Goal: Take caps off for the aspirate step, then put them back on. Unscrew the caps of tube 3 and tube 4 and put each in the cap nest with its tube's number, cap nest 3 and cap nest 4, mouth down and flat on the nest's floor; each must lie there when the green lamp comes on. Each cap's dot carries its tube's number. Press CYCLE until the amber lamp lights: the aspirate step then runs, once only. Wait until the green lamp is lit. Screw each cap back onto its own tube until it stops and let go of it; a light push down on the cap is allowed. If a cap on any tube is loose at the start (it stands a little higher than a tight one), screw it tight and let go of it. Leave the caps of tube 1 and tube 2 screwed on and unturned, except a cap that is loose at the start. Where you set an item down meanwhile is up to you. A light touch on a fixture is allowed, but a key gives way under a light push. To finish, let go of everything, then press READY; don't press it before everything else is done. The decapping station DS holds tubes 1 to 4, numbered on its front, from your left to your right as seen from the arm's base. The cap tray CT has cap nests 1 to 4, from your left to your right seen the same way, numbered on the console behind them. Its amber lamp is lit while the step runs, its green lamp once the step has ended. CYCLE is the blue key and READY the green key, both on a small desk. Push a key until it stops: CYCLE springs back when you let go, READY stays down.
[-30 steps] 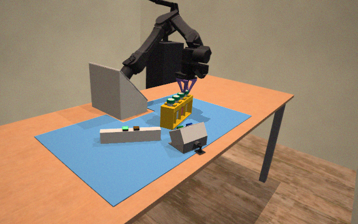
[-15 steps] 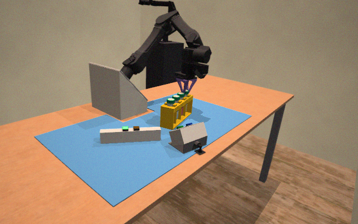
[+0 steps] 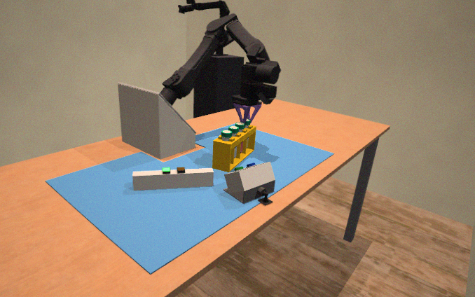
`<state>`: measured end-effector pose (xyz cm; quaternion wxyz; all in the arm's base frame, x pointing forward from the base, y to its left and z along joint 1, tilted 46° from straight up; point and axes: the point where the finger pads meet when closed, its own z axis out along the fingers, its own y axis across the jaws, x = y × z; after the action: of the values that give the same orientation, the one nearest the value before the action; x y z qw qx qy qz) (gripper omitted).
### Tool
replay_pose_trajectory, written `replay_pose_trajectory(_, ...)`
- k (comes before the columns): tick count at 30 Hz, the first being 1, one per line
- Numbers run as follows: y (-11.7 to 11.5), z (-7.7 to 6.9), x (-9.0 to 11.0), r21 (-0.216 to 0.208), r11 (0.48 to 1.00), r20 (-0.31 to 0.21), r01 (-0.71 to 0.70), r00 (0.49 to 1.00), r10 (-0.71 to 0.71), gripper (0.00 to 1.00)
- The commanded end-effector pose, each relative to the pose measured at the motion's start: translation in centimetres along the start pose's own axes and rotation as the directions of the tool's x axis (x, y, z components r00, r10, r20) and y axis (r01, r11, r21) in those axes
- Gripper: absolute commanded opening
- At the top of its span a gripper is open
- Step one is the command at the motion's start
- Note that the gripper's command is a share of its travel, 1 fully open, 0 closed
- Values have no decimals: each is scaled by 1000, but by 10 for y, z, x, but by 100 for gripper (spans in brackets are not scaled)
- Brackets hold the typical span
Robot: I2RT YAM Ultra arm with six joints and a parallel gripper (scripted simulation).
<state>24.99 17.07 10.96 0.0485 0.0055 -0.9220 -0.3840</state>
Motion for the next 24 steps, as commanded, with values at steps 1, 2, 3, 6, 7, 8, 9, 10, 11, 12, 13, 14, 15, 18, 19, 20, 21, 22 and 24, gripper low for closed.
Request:
replay_pose_trajectory(1, 0, -2, 1, -3, 995, 1, -97, 995, 97, 49)
replay_pose_trajectory(2, 0, -2, 1, -3, 995, 1, -97, 995, 97, 49)
replay_pose_trajectory(3, 0, -2, 1, -3, 995, 1, -97, 995, 97, 49)
replay_pose_trajectory(6, 0, -2, 1, -3, 995, 1, -97, 995, 97, 49)
replay_pose_trajectory(7, 0, -2, 1, -3, 995, 1, -97, 995, 97, 49)
replay_pose_trajectory(8, 0, -2, 1, -3, 995, 1, -97, 995, 97, 49)
replay_pose_trajectory(9, 0, -2, 1, -3, 995, 1, -97, 995, 97, 49)
replay_pose_trajectory(10, 0, -2, 1, -3, 995, 1, -97, 995, 97, 49)
replay_pose_trajectory(11, 0, -2, 1, -3, 995, 1, -97, 995, 97, 49)
replay_pose_trajectory(12, 0, -2, 1, -3, 995, 1, -97, 995, 97, 49)
replay_pose_trajectory(13, 0, -2, 1, -3, 995, 1, -97, 995, 97, 49)
replay_pose_trajectory(14, 0, -2, 1, -3, 995, 1, -97, 995, 97, 49)
replay_pose_trajectory(15, 0, -5, 1, -3, 995, 1, -97, 995, 97, 49)
replay_pose_trajectory(18, 0, -14, 1, -3, 995, 1, -97, 995, 97, 49)
replay_pose_trajectory(19, 0, -17, 1, -3, 995, 1, -97, 995, 97, 49)
replay_pose_trajectory(20, 0, -20, 1, -3, 995, 1, -97, 995, 97, 49)
replay_pose_trajectory(21, 0, -23, 1, -3, 995, 1, -97, 995, 97, 49)
replay_pose_trajectory(22, 0, -26, 1, -3, 995, 1, -97, 995, 97, 49)
replay_pose_trajectory(24, 0, -32, 1, -2, 995, 1, -97, 995, 97, 49)
